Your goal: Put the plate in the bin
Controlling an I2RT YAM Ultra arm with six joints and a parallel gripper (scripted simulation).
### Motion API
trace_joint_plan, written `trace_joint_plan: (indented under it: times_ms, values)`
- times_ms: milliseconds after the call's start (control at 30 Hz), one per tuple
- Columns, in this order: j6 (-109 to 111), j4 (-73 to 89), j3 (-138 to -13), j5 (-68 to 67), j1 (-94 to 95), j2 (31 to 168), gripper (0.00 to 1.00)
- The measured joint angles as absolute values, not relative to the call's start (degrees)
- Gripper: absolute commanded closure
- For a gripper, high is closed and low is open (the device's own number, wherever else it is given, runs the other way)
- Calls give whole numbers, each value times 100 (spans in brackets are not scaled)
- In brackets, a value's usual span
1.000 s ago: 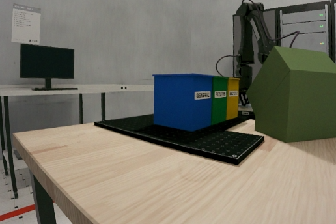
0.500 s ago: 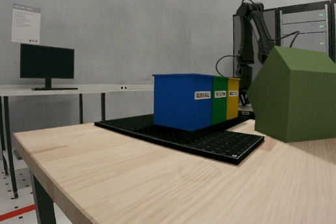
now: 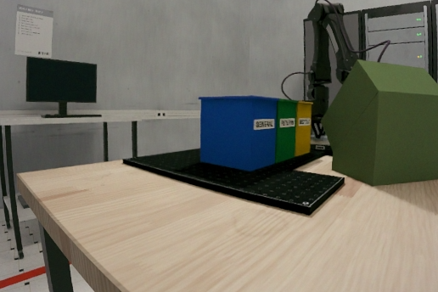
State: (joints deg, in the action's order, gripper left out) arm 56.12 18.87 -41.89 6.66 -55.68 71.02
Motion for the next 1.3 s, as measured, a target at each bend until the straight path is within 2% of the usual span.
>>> trace_joint_plan:
  times_ms: [167,200,1300]
  values:
    - [5612,1887,-4189,666,-5568,7102,0]
    - [5612,1887,-4189,666,-5568,7102,100]
    - [5631,1837,-4191,635,-5579,7107,100]
